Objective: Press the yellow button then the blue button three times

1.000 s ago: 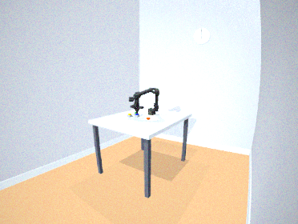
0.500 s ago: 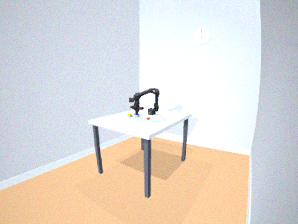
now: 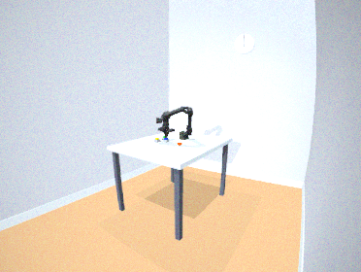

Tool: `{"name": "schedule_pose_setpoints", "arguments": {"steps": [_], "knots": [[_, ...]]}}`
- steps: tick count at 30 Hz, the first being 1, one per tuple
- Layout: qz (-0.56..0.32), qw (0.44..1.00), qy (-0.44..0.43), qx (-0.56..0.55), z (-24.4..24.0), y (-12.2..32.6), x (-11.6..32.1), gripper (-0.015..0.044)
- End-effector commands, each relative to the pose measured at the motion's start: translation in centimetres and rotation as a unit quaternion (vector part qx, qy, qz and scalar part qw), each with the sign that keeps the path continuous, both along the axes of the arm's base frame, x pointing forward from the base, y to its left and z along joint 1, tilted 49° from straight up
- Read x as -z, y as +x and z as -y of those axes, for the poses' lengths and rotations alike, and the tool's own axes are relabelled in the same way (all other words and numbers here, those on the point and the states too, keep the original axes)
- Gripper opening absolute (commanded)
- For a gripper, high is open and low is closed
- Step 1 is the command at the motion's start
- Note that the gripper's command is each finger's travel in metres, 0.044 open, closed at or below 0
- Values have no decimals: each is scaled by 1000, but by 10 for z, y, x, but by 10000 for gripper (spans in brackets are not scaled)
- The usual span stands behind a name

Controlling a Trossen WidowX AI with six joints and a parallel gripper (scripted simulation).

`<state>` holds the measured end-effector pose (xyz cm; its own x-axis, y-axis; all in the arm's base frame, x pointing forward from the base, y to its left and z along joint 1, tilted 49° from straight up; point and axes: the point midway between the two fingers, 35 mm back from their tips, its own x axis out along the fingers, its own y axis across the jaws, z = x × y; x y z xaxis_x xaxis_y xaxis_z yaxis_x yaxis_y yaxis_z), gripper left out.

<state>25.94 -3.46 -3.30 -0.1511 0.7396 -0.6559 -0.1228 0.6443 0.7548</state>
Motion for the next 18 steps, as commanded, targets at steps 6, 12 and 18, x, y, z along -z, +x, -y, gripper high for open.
{"name": "schedule_pose_setpoints", "arguments": {"steps": [6, 12, 18], "knots": [[5, 1000, -3, 1, 15, 4, -12, 20], [5, 1000, -3, 1, 9, 3, -6, 20], [5, 1000, -3, 1, 2, 2, 0, 20]]}}
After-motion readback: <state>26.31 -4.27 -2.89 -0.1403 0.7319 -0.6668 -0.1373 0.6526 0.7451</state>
